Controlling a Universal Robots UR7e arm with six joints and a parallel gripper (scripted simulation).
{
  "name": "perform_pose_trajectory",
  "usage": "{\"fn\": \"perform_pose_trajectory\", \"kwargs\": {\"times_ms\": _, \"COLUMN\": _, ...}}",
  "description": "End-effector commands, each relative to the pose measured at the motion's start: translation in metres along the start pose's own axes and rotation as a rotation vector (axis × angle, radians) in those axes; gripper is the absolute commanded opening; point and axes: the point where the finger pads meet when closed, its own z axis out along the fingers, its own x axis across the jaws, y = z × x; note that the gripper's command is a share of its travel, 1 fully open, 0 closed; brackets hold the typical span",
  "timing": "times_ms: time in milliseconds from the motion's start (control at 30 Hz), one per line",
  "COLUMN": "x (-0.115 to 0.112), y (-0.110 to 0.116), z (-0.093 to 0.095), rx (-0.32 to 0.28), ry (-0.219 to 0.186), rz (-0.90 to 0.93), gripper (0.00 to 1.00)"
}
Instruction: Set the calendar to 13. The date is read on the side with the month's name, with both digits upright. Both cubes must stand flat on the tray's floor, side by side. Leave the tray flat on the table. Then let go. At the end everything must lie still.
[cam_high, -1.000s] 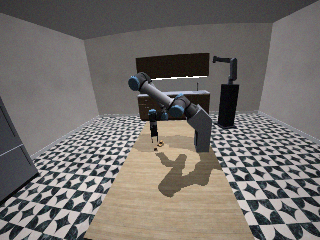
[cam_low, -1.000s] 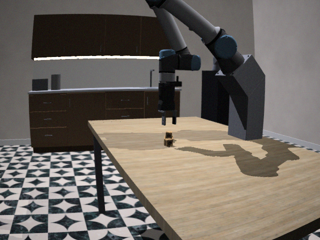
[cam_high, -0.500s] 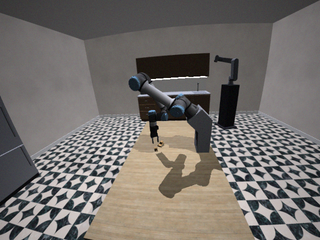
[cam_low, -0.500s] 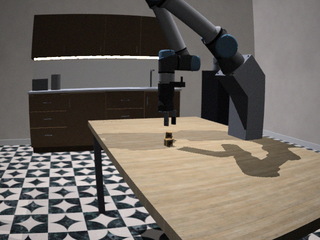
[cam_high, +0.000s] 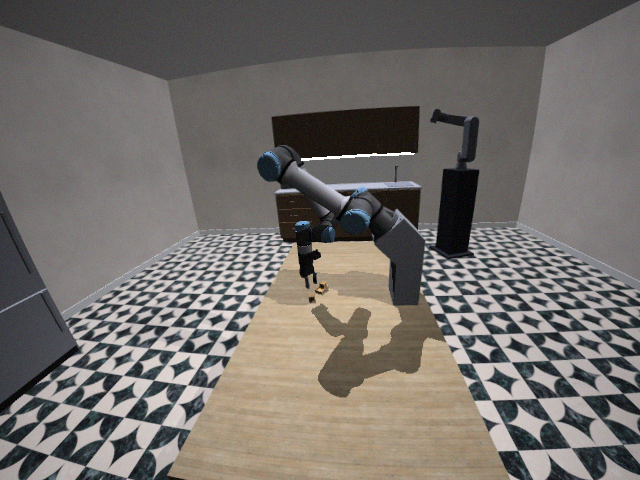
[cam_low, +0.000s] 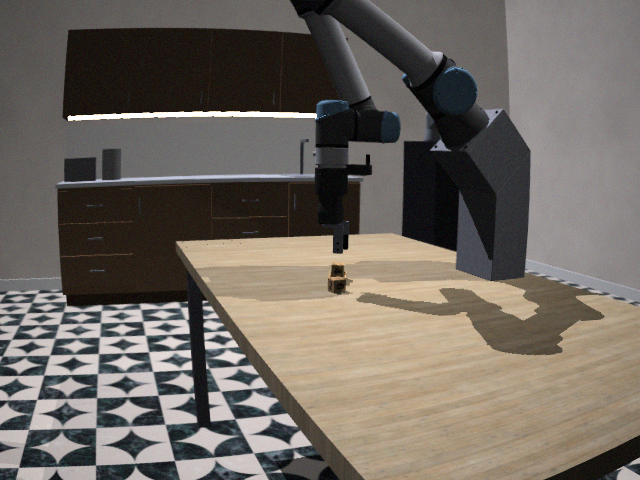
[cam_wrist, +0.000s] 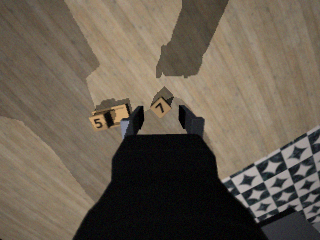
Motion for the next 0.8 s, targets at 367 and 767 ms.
{"fn": "perform_pose_trajectory", "kwargs": {"times_ms": 367, "x": -0.0002, "y": 0.0026, "z": 0.0019, "rx": -0.001, "ry": 0.0, "rz": -0.42, "gripper": 1.0}}
{"fn": "perform_pose_trajectory", "kwargs": {"times_ms": 767, "x": 0.0006, "y": 0.0065, "z": 0.0033, "rx": -0.002, "ry": 0.0, "rz": -0.717, "gripper": 1.0}}
